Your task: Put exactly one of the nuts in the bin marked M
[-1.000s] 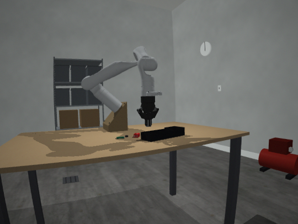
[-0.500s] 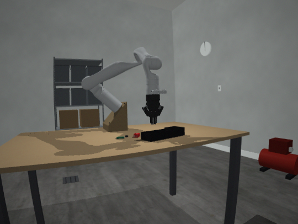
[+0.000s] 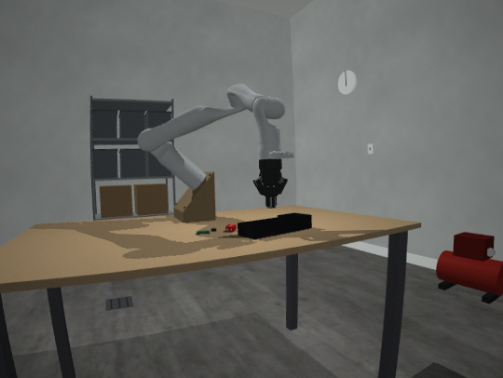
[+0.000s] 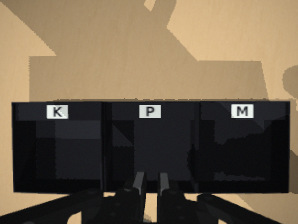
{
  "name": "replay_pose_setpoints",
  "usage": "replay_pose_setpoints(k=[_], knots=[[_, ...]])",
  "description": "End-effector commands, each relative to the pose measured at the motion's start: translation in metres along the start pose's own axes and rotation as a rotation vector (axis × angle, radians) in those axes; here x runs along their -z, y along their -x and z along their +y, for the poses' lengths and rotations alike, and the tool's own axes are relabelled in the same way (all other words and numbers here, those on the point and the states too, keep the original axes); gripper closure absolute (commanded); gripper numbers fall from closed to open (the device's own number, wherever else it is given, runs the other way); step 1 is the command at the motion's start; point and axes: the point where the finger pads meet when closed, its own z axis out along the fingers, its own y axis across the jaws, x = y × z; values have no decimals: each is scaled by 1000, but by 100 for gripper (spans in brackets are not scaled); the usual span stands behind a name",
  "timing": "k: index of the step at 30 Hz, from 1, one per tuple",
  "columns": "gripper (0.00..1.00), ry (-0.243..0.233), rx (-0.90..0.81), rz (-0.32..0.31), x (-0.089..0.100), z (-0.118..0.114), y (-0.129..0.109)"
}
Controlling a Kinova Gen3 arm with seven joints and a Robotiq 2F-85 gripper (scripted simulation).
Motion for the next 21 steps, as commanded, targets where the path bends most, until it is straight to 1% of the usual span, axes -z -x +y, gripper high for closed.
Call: replay_pose_setpoints(k=[1, 4, 7, 21], knots=[[91, -2, 3, 7, -4, -4, -1], [91, -2, 6, 2, -13, -2, 0], [91, -2, 4, 3, -16, -2, 0], [91, -2, 7, 3, -53, -2, 0]])
